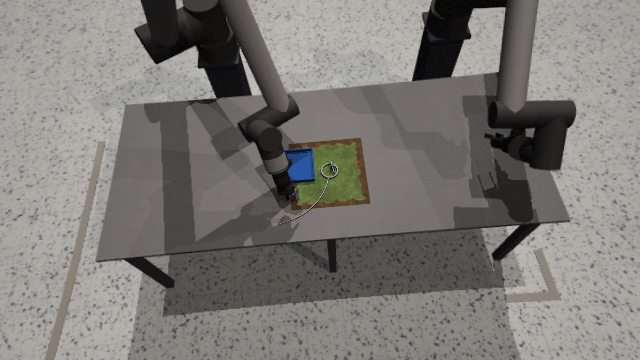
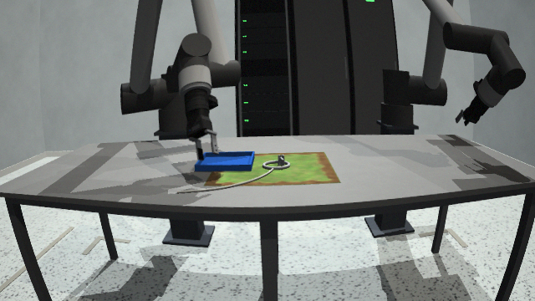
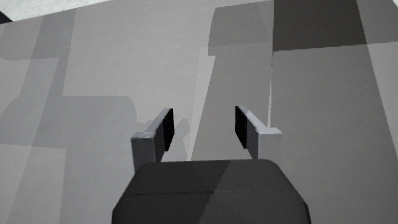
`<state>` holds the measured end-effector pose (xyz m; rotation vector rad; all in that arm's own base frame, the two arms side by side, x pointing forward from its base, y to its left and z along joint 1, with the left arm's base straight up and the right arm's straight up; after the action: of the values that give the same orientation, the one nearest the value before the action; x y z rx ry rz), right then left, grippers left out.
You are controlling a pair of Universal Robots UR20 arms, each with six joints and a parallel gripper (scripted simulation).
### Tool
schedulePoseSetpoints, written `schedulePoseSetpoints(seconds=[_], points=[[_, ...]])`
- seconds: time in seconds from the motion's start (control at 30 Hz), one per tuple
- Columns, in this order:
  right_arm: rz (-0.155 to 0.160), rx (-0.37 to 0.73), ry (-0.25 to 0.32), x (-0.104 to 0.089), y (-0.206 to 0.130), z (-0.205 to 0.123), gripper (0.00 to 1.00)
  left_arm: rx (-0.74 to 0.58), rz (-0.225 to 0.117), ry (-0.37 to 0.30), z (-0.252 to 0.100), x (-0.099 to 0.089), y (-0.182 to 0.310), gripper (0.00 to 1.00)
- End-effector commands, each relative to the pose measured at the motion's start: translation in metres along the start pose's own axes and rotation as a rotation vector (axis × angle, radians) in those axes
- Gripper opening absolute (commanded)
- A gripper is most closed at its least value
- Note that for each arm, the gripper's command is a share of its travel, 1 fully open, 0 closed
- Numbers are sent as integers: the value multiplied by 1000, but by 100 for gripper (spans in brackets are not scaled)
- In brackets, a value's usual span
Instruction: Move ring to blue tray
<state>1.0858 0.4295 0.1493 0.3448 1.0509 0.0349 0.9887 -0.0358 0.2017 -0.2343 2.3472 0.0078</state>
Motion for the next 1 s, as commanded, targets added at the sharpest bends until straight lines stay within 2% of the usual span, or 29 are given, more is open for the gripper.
schedulePoseSetpoints(seconds=[0.0, 0.03, 0.07, 0.3, 0.5, 0.57, 0.6, 0.97], points=[[-24, -73, 68, 3, 32, -19, 100, -45, -36, -48, 1, -11, 66, 100], [-39, -124, 114, 4, 51, -36, 100, -86, -65, -77, 0, -13, 120, 100], [-43, -139, 127, 4, 56, -40, 100, -102, -76, -88, -1, -13, 138, 100], [-73, -254, 231, -1, 97, -79, 100, -200, -140, -154, -12, -10, 255, 100], [-99, -358, 325, -10, 130, -116, 100, -294, -195, -212, -32, 2, 358, 100], [-99, -358, 325, -10, 130, -116, 100, -294, -195, -212, -32, 2, 358, 100], [-110, -407, 371, -16, 145, -133, 100, -341, -220, -240, -45, 10, 409, 100], [-148, -581, 536, -49, 195, -197, 100, -527, -310, -339, -107, 57, 578, 100]])
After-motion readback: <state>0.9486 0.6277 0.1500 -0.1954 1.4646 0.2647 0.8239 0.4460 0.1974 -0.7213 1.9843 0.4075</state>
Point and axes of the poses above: on each arm, the point where the finger pads meet when closed, its own x axis out along the fingers, its own y axis across the jaws, z = x × y, the point moved 6 cm from there along -x, back along the fingers, and after that the axes turned 12 degrees about -x, right-handed, at the moved point
